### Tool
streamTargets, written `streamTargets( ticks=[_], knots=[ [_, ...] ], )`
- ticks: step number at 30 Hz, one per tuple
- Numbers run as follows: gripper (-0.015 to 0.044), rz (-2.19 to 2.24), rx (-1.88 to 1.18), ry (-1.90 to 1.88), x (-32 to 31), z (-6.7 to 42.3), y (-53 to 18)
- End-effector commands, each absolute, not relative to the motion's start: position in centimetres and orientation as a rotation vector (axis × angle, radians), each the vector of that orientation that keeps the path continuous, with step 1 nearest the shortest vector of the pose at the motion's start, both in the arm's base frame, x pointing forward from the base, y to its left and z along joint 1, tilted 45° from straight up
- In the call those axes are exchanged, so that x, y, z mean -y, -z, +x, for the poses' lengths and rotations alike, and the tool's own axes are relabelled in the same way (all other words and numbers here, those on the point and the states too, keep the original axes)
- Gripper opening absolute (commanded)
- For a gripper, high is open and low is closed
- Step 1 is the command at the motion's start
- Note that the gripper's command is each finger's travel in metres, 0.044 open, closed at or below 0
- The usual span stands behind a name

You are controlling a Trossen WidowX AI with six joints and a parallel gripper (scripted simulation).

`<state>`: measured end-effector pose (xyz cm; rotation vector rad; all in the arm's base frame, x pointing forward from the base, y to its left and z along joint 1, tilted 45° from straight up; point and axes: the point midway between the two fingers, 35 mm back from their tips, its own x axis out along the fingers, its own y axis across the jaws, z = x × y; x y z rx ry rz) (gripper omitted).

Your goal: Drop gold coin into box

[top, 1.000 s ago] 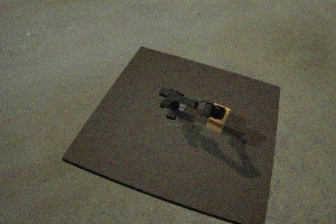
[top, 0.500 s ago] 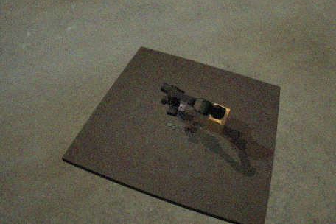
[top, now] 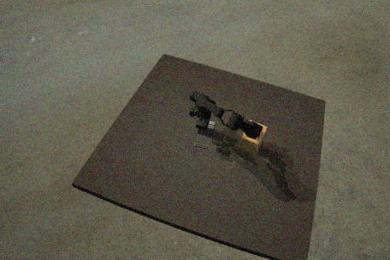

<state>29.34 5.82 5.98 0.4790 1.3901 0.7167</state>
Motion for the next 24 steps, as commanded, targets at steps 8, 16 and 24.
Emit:
streamTargets(
  ticks=[8, 16, 24],
  knots=[
    [0.0000, 0.479, -1.389, -0.715, -3.6, 29.3, -3.8],
    [0.0000, 0.482, -1.387, -0.719, -2.1, 29.1, -2.4],
    [0.0000, 0.485, -1.389, -0.721, -2.4, 29.1, -2.5]
  ],
)
